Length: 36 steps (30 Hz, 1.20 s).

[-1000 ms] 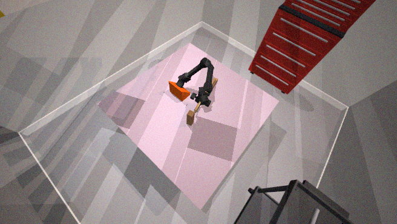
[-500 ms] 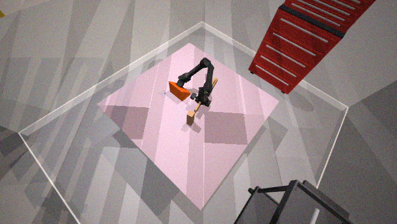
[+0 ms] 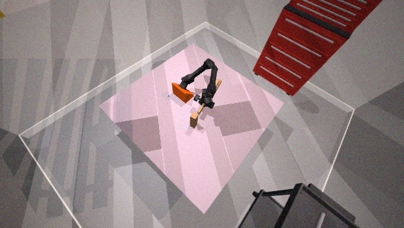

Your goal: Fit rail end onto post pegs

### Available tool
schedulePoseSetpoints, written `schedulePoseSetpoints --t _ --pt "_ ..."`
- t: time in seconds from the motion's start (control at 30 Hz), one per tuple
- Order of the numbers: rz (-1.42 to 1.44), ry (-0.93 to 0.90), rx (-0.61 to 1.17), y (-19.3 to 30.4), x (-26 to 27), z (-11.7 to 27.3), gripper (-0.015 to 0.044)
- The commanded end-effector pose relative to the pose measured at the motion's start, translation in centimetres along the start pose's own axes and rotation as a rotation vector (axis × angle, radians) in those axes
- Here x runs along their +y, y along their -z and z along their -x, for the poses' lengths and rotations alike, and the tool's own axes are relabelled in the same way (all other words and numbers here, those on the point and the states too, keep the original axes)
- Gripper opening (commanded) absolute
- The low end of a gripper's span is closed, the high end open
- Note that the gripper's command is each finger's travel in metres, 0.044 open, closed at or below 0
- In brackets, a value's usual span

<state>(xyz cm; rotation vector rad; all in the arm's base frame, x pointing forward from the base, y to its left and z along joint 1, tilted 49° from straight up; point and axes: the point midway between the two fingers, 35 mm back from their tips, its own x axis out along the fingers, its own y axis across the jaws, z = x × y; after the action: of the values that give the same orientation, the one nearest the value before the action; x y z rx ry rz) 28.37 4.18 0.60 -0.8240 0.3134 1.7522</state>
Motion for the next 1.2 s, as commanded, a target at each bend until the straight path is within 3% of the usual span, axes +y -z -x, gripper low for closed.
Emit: schedulePoseSetpoints --t 0.0,1.17 --pt "0.002 0.006 0.005 0.08 -0.08 0.21 0.0000" --pt "0.002 0.006 0.005 0.67 0.00 0.13 0.0000"
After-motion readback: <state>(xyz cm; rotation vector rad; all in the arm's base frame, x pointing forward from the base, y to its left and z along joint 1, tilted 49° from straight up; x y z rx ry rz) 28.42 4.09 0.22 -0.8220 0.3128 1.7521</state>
